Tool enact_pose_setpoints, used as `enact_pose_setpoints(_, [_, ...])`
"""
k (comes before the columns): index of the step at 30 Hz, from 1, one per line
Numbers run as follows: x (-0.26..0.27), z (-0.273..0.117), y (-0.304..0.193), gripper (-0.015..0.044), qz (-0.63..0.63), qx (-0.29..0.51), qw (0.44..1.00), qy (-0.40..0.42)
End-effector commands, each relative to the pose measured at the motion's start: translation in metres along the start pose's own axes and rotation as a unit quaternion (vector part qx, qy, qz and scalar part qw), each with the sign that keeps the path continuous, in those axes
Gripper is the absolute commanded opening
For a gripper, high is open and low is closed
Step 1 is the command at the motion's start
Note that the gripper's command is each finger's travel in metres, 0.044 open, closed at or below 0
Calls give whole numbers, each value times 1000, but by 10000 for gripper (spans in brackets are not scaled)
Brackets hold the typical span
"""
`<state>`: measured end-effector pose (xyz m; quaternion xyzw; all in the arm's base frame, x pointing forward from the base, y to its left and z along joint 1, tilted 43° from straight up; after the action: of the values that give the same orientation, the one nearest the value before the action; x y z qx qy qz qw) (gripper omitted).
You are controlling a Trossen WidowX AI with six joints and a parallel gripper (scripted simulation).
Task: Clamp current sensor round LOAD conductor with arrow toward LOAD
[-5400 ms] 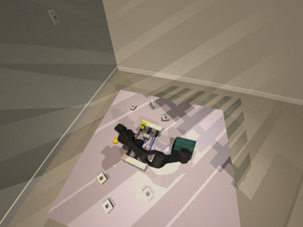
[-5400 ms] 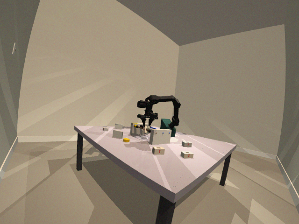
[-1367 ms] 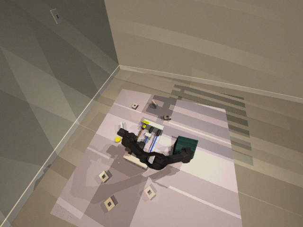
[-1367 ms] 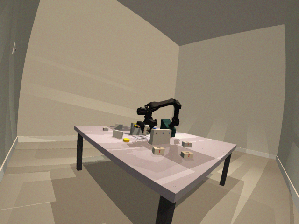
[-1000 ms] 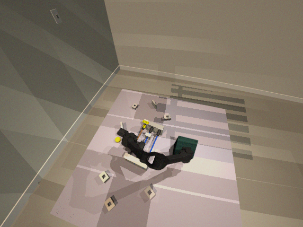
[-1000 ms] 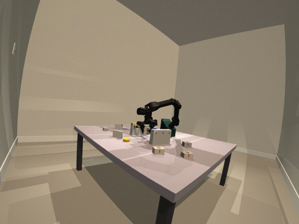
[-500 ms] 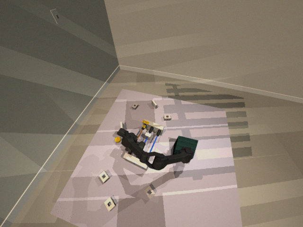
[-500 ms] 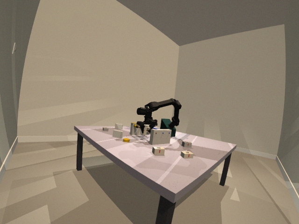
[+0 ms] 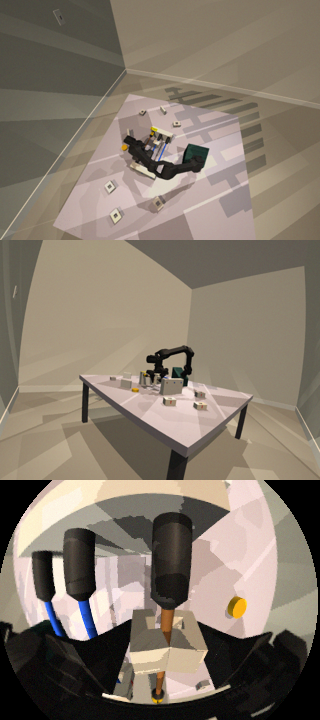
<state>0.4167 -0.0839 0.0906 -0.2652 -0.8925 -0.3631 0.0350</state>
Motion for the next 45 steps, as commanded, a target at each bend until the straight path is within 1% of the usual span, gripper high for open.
enact_pose_setpoints(1, [0,-1,0,0,0,0,1000,0])
enact_pose_setpoints(13, [1,-16,-1,0,2,-4,1000,-7])
enact_pose_setpoints(45, [1,-16,-1,0,2,-4,1000,-7])
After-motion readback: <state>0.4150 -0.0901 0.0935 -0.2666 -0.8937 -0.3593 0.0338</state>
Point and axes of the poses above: the point midway between the two fingers, 35 mm back from their tips, its own z axis out along the fingers, its own x axis across the jaws, y = z × x, the point moved 8 cm from there along -z, back along the fingers, and after that the axes turned 15 degrees about z, right-handed, at the moved point
